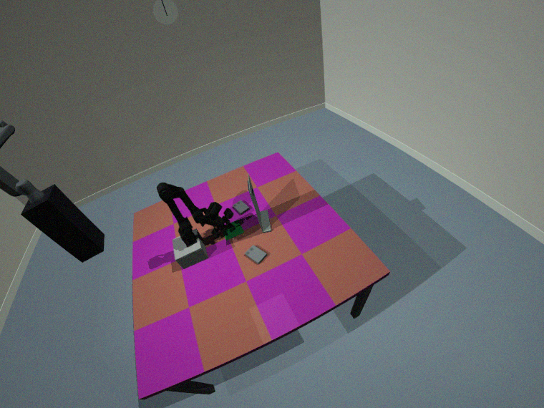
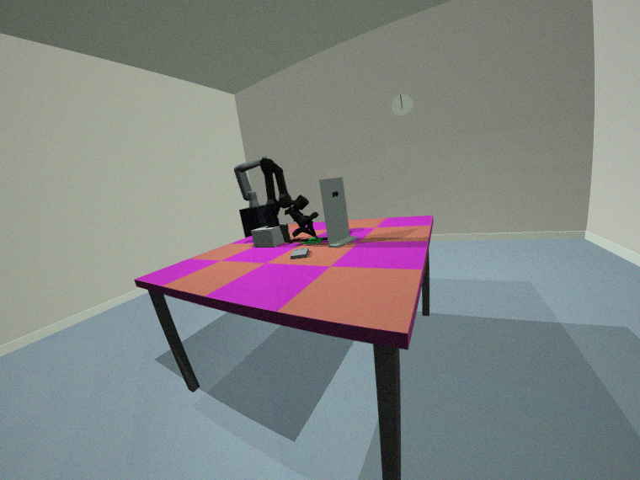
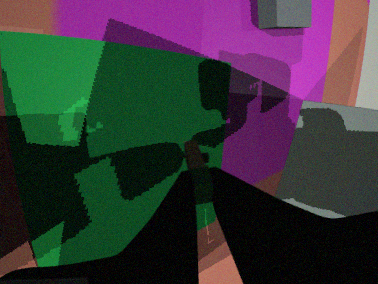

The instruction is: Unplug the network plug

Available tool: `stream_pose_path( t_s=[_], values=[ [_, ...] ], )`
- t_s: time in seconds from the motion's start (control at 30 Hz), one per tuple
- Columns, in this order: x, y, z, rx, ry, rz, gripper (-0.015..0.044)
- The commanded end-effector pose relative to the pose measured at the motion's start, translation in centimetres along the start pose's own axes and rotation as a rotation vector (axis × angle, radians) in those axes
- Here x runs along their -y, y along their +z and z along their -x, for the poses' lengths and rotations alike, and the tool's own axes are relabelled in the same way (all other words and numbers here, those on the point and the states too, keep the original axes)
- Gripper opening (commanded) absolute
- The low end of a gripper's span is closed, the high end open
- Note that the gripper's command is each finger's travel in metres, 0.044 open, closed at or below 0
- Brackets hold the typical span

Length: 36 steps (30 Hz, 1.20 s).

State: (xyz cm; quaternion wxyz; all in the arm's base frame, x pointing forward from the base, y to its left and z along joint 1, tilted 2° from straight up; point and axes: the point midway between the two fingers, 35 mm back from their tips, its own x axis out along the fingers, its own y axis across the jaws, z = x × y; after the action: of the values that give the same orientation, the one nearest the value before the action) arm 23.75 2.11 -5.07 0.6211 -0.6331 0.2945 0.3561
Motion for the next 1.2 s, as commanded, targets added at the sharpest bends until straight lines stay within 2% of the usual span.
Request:
stream_pose_path(
  t_s=[0.0, 0.8, 1.0, 1.17],
  values=[
    [-0.58, 0.02, -0.11, 0.001, 0.01, -0.002, 0.0],
    [-0.62, 0.0, -0.53, 0.0, 0.007, 0.0, 0.0],
    [-0.62, 0.0, -0.53, 0.0, 0.007, 0.0, 0.0156],
    [-0.62, 0.0, -0.52, 0.0, 0.007, 0.0, 0.0156]
  ],
)
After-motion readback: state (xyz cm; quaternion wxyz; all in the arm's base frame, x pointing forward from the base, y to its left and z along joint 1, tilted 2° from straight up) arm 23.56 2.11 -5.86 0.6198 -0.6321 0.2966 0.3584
